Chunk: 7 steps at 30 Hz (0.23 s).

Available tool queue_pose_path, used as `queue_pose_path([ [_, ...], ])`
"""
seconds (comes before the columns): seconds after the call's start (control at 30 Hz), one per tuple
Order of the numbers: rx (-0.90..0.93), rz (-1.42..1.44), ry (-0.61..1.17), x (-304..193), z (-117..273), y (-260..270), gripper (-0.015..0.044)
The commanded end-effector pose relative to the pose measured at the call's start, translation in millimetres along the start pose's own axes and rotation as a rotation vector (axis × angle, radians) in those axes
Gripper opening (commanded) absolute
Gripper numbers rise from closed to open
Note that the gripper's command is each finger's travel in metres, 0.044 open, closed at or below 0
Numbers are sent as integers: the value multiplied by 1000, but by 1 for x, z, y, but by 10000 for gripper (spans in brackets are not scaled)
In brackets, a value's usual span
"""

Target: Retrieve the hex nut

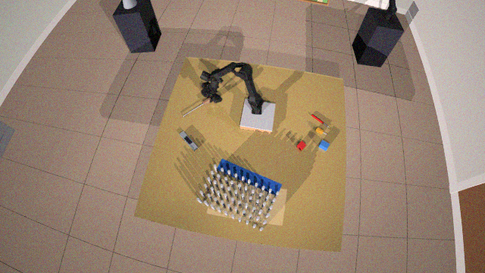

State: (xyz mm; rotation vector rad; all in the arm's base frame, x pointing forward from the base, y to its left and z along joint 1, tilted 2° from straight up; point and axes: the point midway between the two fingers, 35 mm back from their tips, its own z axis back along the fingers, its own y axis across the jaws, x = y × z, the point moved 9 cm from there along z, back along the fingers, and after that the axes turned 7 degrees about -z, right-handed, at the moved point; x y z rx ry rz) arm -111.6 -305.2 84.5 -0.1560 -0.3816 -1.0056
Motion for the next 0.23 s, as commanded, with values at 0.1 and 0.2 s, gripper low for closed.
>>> queue_pose_path([
  [0.1, -1, 0, 0, 0, 0, 0, 368],
  [0.2, -1, 0, 0, 0, 0, 0, 440],
])
